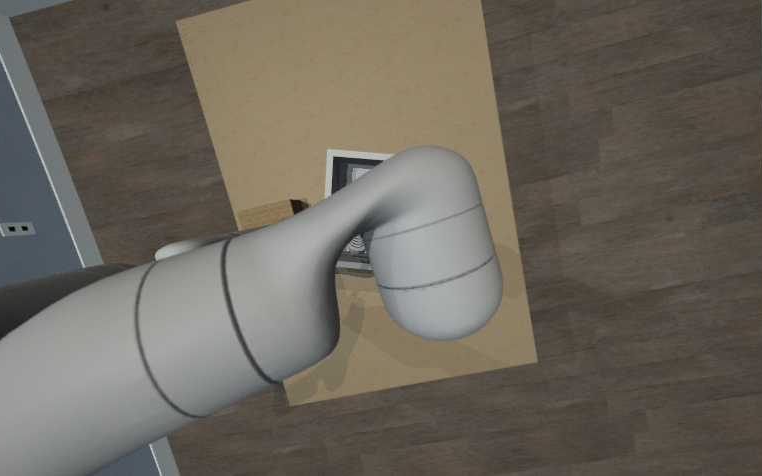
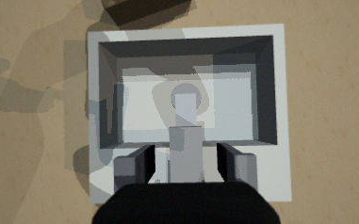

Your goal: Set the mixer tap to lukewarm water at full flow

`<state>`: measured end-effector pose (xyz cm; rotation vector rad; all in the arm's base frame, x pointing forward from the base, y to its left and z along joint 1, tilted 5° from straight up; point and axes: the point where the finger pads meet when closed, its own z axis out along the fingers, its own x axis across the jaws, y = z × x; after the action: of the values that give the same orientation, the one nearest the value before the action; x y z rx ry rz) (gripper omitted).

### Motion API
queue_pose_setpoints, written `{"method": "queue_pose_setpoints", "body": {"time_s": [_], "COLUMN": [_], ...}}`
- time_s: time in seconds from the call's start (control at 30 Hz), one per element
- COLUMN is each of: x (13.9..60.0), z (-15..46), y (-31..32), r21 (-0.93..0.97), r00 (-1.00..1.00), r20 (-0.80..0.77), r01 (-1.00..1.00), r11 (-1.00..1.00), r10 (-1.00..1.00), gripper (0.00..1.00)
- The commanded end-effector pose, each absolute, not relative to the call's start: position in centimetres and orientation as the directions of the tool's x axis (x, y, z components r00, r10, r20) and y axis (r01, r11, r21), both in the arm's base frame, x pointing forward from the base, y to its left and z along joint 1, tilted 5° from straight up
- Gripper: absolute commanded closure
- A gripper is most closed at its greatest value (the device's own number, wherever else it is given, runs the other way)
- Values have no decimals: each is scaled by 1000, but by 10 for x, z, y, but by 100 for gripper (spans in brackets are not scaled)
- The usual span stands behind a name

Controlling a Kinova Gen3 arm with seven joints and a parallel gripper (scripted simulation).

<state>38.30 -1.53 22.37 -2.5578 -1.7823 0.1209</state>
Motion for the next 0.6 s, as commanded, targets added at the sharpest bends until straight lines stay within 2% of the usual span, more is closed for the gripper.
{"method": "queue_pose_setpoints", "body": {"time_s": [0.0, 0.57], "x": [381, 380], "z": [219, 200], "y": [-15, -16], "r21": [-66, -66], "r00": [344, 344], "r20": [-53, -53], "r01": [935, 935], "r11": [-347, -347], "r10": [937, 937], "gripper": [0, 0]}}
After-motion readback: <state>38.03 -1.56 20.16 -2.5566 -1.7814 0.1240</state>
